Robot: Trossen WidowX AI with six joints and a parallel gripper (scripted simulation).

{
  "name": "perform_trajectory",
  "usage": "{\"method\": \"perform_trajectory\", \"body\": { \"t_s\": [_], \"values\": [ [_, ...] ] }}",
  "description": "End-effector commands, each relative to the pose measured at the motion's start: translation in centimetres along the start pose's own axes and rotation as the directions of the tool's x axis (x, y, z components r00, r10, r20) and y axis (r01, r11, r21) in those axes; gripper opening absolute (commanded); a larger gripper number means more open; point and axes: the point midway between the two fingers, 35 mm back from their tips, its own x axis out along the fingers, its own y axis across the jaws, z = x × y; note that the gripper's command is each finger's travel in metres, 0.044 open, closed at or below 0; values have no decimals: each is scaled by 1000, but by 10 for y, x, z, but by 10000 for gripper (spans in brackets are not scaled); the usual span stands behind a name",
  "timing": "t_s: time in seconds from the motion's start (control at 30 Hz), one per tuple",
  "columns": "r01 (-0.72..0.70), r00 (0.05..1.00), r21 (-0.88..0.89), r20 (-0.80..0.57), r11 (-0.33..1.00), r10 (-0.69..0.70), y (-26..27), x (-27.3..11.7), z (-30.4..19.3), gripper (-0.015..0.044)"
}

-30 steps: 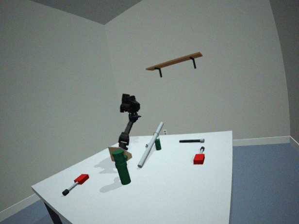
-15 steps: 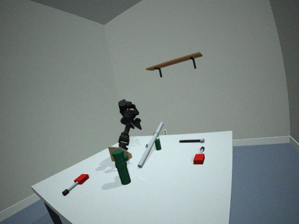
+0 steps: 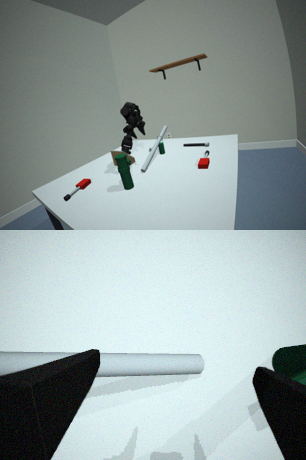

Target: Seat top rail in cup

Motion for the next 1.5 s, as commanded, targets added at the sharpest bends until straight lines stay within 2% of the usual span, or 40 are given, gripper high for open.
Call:
{"method": "perform_trajectory", "body": {
  "t_s": [0.0,0.17,0.37,0.57,0.77,1.3,1.47],
  "values": [
    [-4,999,-178,-46,984,-4,-18,0,4,440],
    [-80,990,-566,-142,821,-2,-53,2,6,440],
    [-239,966,-875,-257,421,15,-97,9,3,440],
    [-362,929,-927,-367,-95,44,-139,19,-8,440],
    [-369,900,-836,-430,-406,68,-163,27,-18,440],
    [-368,899,-831,-432,-417,68,-163,27,-18,440],
    [-360,900,-829,-430,-429,76,-164,47,-28,440]
  ]
}}
